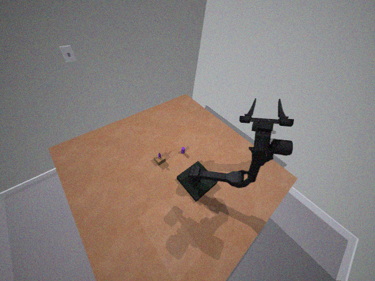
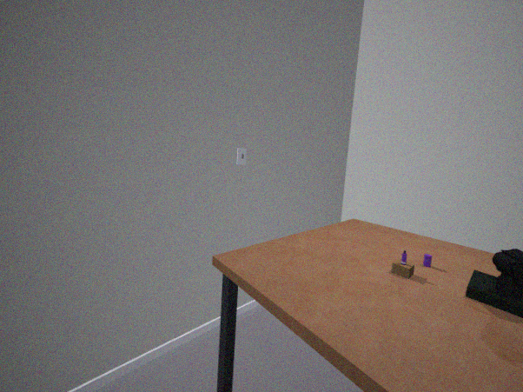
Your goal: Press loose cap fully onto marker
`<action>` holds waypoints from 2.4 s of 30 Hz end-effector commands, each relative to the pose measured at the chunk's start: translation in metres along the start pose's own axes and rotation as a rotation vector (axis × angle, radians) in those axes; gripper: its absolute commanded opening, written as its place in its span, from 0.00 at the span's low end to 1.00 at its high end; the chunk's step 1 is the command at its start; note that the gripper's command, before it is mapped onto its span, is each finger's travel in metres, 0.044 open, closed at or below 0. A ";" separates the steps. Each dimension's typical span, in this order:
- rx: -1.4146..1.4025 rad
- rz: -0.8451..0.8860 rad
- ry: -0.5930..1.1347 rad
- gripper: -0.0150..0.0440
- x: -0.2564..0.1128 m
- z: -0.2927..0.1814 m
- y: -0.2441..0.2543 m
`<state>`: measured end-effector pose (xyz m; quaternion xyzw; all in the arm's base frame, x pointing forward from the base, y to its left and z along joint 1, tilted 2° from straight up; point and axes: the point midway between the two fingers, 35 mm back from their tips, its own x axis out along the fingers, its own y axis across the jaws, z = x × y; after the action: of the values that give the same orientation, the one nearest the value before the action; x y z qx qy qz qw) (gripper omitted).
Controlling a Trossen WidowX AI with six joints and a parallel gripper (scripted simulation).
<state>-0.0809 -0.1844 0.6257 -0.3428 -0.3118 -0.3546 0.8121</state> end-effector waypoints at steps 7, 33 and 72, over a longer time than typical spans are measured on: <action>-0.247 0.153 -0.046 0.65 0.017 0.044 0.082; -1.059 1.296 0.103 0.65 -0.014 -0.105 0.465; -0.639 2.443 0.696 0.65 -0.270 -0.336 0.505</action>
<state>0.2566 -0.0900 0.0670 -0.4731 0.5197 0.4779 0.5271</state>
